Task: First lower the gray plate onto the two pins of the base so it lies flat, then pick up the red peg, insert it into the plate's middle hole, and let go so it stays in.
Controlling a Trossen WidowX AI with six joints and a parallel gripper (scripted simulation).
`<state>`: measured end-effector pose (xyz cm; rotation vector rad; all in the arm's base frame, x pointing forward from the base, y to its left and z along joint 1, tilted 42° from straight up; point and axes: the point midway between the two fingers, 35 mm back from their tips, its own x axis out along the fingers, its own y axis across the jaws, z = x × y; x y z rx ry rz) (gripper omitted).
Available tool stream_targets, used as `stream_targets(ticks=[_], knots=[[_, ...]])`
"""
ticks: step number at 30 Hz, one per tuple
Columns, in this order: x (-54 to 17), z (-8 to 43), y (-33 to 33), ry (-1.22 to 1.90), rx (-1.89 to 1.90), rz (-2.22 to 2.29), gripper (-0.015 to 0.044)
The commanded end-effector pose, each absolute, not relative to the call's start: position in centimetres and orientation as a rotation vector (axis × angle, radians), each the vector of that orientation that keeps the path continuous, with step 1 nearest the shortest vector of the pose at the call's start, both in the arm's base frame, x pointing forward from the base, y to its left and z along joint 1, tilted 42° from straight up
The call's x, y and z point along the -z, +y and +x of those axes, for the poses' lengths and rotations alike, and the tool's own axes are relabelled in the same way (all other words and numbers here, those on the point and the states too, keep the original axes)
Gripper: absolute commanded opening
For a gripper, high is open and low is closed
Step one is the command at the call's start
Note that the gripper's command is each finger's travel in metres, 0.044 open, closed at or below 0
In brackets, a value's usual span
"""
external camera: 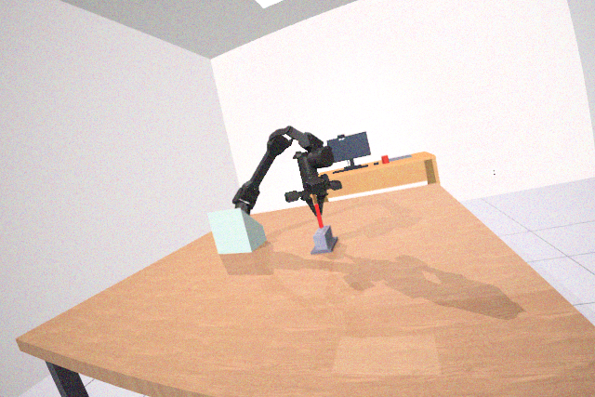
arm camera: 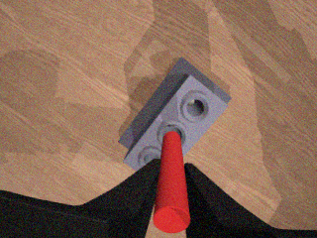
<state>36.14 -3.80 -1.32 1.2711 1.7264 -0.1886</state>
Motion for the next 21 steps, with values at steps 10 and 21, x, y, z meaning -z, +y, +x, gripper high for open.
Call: stream_targets(ticks=[10, 21], knots=[[2.2, 36.1, -2.96, 1.729, 0.191, 1.273, 0.0], [2.17, 36.11, -2.96, 1.728, 0.187, 1.265, 0.0]])
